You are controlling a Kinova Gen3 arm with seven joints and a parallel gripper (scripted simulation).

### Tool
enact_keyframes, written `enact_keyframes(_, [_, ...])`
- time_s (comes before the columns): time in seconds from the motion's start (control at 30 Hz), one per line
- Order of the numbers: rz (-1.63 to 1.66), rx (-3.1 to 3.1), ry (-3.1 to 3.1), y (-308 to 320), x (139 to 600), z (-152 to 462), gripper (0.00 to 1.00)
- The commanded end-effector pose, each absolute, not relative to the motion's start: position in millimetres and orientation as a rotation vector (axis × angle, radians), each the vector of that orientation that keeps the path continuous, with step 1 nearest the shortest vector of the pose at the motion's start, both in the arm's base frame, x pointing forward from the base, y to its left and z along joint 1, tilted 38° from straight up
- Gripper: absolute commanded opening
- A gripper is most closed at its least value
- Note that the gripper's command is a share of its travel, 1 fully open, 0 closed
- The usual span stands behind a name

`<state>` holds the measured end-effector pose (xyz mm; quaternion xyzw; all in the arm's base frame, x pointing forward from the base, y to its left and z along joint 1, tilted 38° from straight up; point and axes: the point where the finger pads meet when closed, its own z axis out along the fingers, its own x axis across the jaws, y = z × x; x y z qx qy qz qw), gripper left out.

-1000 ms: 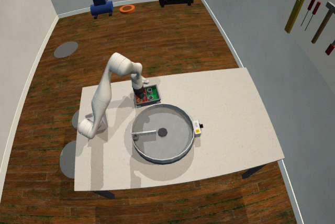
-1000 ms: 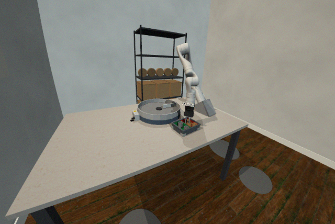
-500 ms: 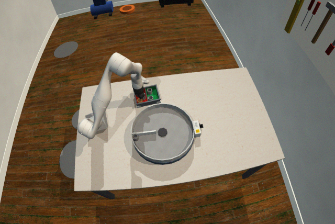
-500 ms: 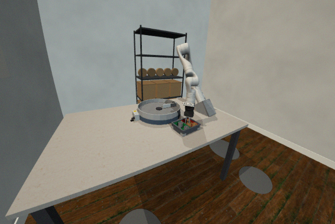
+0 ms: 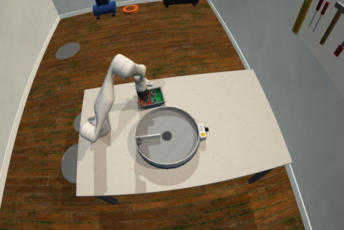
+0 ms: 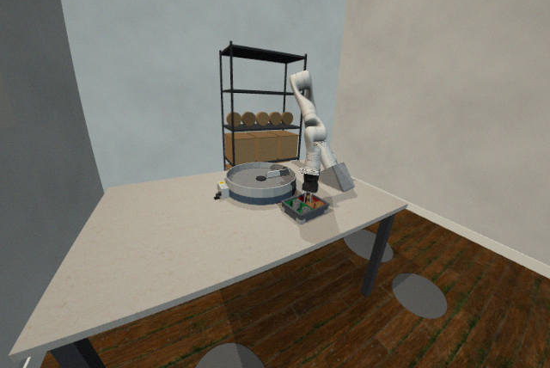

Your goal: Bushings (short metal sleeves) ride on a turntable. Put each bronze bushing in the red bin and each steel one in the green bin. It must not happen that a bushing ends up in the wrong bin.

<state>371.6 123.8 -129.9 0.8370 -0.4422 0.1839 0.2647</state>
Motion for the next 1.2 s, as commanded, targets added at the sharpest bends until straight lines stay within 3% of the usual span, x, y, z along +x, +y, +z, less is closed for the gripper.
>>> enact_keyframes(0.0, [0.498, 2.264, -1.195, 124.9, 372.0, -129.5, 0.47])
enact_keyframes(1.17, [0.503, 2.265, -1.194, 129.1, 369.3, -127.0, 0.47])
